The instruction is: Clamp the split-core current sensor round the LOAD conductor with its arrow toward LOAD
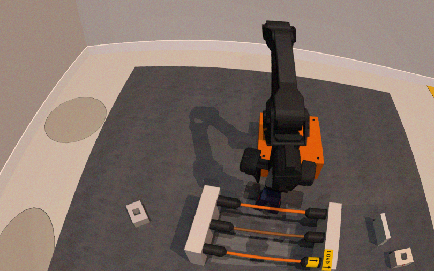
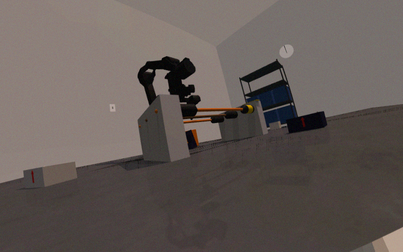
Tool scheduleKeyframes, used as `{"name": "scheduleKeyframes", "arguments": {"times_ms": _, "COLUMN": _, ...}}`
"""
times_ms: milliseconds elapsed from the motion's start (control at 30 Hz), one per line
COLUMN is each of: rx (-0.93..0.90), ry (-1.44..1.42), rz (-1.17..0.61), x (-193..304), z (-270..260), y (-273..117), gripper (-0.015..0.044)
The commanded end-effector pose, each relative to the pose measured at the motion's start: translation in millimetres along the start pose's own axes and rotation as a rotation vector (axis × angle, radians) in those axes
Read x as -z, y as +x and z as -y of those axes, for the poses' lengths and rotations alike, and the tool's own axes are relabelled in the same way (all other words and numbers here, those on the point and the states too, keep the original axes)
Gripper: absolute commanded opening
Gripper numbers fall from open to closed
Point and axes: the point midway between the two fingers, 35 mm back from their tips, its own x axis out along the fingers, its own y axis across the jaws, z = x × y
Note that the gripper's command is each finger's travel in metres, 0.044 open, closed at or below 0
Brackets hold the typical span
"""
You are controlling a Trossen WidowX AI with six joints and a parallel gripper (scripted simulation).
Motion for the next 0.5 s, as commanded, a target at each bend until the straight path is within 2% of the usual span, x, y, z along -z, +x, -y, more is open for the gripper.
{"name": "scheduleKeyframes", "arguments": {"times_ms": 0, "rx": 0.003, "ry": 0.006, "rz": 0.003, "x": 0, "z": 1, "y": 6, "gripper": 0.0440}}
{"name": "scheduleKeyframes", "arguments": {"times_ms": 467, "rx": 0.003, "ry": 0.006, "rz": 0.003, "x": -1, "z": 1, "y": 29, "gripper": 0.0440}}
